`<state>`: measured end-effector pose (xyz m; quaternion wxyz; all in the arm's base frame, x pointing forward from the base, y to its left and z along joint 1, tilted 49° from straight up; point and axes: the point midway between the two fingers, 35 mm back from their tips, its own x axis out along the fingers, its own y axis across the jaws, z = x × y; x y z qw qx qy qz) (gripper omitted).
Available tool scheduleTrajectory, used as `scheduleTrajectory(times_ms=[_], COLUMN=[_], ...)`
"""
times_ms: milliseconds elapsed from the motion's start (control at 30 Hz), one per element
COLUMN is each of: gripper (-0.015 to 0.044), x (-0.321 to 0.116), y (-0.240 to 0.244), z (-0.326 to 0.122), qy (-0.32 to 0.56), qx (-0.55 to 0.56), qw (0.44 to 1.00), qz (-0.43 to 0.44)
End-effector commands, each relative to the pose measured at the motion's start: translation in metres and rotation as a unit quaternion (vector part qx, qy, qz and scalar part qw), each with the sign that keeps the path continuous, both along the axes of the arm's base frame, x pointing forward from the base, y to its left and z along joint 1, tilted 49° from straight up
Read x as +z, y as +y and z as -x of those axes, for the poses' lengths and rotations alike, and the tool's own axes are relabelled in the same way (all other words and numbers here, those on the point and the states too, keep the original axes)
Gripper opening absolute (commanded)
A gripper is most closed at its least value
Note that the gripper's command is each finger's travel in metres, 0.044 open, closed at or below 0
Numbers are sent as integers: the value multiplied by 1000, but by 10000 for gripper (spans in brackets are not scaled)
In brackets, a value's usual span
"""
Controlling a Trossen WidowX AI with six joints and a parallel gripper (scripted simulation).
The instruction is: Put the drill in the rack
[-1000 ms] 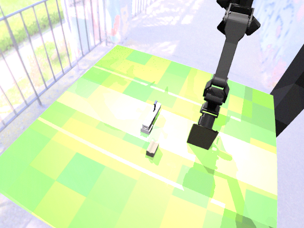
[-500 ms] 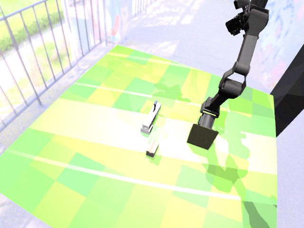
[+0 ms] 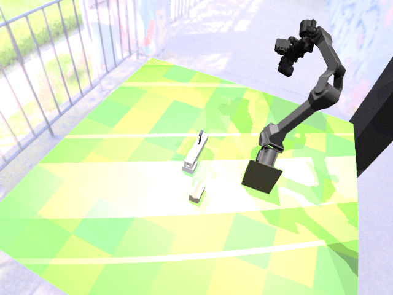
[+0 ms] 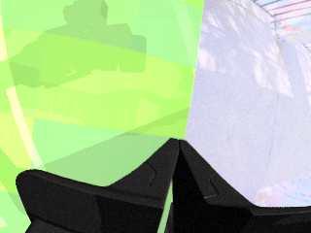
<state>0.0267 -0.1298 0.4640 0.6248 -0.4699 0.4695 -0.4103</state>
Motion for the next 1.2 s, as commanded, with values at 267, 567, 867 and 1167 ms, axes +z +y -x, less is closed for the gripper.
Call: scheduleTrajectory(times_ms=[267,567,867,1167], gripper=[0,0,0,0], x=[-129,-256,-364,-392], y=[-68,-20,62,87], z=[-141,-232,-251,-247], qy=[-64,-8,62,57], qx=[-5,-94,-149,-155], qw=[957,924,945,952], qz=[-285,-371,-286,-257])
